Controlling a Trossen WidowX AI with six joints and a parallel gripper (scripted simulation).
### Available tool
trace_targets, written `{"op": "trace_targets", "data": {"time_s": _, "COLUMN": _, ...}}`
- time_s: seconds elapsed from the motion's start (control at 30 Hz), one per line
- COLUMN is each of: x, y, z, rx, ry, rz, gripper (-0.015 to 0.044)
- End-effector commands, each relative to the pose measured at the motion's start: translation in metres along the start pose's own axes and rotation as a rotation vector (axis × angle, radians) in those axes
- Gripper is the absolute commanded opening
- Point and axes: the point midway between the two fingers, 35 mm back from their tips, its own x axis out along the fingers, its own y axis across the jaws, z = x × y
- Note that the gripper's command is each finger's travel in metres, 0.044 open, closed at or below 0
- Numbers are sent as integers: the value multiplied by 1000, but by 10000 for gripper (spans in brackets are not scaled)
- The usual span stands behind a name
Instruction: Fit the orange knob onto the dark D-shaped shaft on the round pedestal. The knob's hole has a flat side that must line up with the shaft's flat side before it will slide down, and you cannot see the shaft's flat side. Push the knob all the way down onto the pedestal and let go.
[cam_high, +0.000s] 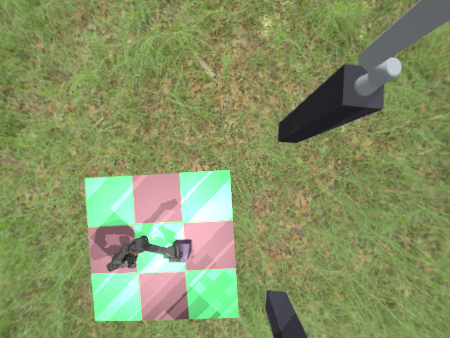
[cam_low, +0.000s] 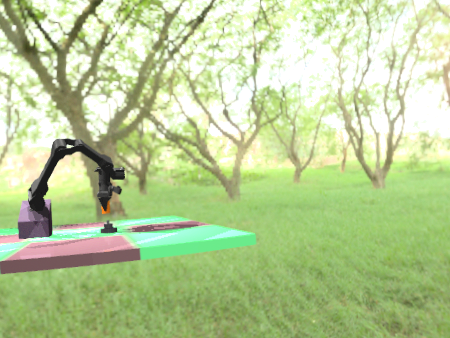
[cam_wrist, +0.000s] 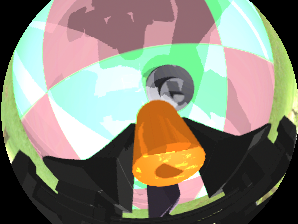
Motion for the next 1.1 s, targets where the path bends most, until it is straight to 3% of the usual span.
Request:
{"op": "trace_targets", "data": {"time_s": 0.0, "x": 2, "y": -11, "z": 5, "rx": 3, "ry": -8, "rz": -6, "gripper": 0}}
{"op": "trace_targets", "data": {"time_s": 0.67, "x": 35, "y": -34, "z": 10, "rx": 5, "ry": -5, "rz": -20, "gripper": 0}}
{"op": "trace_targets", "data": {"time_s": 1.07, "x": 34, "y": -34, "z": 12, "rx": 9, "ry": -5, "rz": -20, "gripper": 0}}
